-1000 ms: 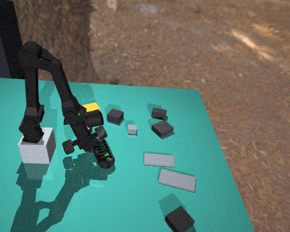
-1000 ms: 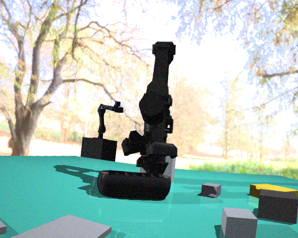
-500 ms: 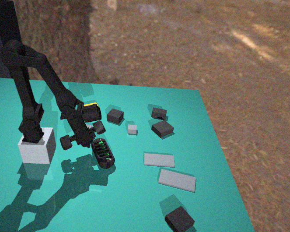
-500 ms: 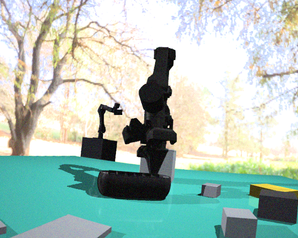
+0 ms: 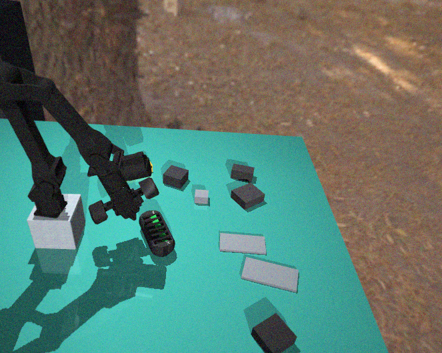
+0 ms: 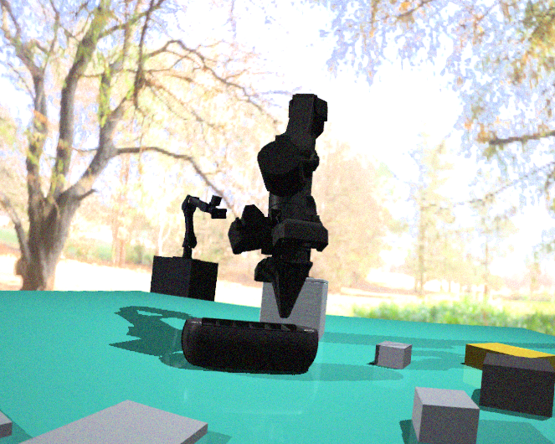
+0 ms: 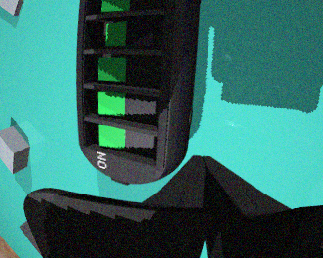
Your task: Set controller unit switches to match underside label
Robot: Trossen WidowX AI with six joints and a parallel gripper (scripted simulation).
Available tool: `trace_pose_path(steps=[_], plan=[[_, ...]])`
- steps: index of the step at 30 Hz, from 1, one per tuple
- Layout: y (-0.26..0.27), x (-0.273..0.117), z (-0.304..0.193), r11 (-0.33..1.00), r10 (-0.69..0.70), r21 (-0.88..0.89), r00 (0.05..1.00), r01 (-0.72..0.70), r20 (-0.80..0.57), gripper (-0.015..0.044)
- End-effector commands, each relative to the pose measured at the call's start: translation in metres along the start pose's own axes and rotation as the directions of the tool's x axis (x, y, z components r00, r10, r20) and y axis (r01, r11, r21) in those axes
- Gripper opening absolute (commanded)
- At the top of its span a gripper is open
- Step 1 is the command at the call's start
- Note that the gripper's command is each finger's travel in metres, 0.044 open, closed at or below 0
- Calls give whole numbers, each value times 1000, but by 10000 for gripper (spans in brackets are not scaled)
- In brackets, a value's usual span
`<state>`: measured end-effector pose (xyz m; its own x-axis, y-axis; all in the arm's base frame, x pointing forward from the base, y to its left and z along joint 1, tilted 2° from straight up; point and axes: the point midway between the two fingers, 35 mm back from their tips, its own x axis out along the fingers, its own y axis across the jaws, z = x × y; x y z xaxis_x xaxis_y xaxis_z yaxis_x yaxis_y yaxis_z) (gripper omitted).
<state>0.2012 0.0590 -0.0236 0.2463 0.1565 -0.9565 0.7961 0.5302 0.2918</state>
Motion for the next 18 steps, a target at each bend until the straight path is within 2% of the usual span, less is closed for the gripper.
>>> trace_pose_path(steps=[1,18], plan=[[-4,7,-1,1000,-12,-5,1000,12,-9,0],[-11,34,-1,1000,-12,0,1000,12,-9,0]])
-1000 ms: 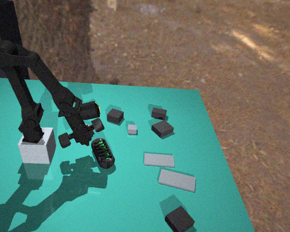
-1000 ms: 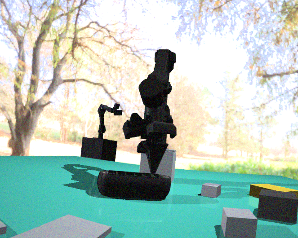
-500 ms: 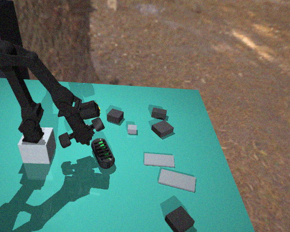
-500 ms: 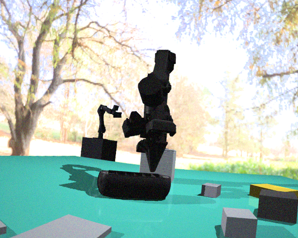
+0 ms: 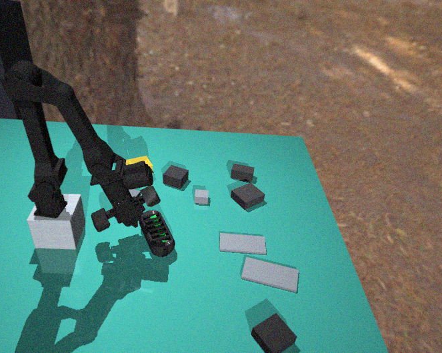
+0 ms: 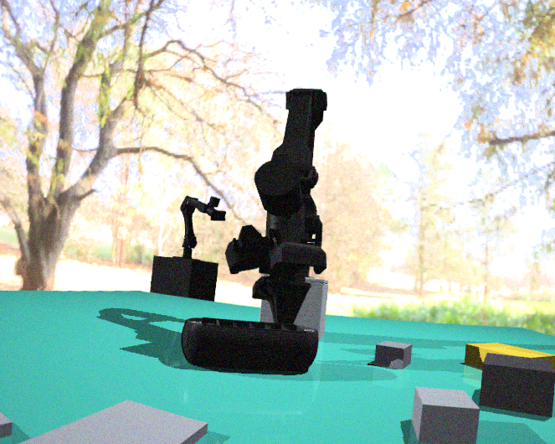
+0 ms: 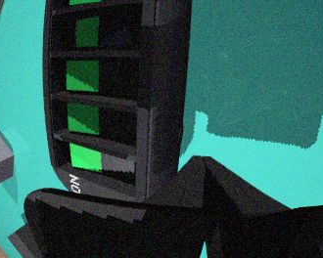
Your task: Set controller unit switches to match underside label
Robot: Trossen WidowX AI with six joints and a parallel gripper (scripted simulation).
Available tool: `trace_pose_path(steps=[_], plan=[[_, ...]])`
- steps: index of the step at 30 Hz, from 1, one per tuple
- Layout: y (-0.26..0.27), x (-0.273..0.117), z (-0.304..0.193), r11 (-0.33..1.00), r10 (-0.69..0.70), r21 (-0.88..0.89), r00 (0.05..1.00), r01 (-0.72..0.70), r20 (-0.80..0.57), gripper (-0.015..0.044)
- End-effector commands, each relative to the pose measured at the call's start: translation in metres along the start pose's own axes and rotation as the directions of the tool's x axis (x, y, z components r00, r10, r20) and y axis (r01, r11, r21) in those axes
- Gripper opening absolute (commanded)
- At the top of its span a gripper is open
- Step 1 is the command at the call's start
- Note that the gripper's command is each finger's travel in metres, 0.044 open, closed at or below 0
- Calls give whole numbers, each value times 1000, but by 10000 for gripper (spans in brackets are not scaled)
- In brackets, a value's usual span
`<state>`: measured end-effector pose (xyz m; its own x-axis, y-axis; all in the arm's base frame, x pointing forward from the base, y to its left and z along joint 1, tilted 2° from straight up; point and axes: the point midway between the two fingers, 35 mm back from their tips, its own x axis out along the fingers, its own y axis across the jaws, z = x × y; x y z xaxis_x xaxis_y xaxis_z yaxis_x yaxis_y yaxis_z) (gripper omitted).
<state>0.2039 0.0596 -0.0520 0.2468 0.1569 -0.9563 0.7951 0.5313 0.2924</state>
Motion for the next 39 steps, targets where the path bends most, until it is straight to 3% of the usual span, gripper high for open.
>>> trace_pose_path(steps=[1,39], plan=[[-6,7,-2,1000,-12,2,1000,12,-9,0],[-1,21,-3,1000,-12,4,1000,12,-8,0]])
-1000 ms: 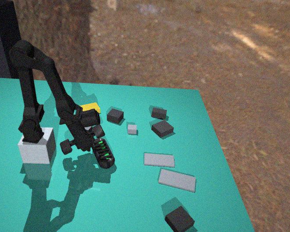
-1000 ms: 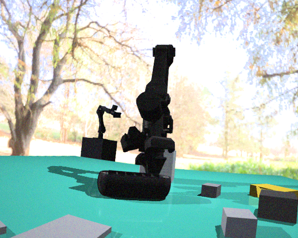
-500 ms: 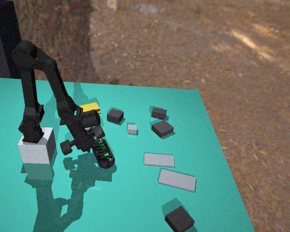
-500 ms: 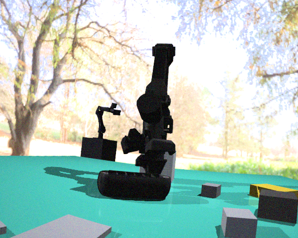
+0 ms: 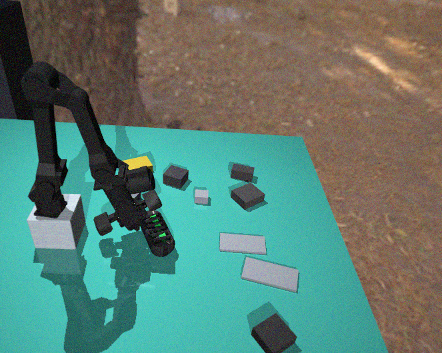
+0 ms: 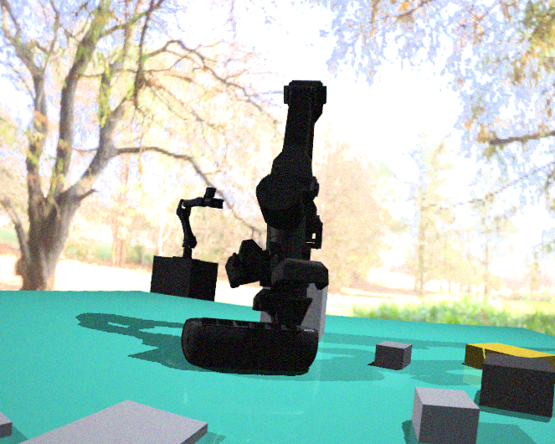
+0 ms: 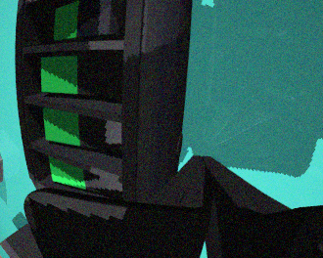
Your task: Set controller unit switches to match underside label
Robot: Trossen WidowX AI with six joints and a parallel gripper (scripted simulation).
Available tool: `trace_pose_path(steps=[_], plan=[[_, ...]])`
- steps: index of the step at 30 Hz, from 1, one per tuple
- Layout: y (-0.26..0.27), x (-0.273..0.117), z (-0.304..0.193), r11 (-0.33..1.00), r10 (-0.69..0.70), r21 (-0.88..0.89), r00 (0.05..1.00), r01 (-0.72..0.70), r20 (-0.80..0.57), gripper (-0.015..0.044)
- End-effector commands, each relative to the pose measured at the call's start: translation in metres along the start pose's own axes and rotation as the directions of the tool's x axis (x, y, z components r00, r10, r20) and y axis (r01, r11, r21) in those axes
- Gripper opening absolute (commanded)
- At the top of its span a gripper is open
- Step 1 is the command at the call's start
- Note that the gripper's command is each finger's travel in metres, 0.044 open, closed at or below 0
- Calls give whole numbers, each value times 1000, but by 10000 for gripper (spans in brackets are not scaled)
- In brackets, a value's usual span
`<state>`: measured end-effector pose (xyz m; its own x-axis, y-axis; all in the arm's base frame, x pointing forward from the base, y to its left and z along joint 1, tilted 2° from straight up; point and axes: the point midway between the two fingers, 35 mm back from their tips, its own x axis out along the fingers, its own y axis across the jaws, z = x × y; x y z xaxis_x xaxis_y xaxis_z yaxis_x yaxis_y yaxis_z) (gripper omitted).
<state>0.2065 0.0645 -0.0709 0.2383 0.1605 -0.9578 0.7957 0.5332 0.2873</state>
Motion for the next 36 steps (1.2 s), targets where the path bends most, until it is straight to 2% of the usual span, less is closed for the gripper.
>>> trace_pose_path(steps=[1,36], plan=[[1,1,0,1000,-6,5,1000,6,-1,0],[14,5,-1,1000,-5,5,1000,5,-1,0]])
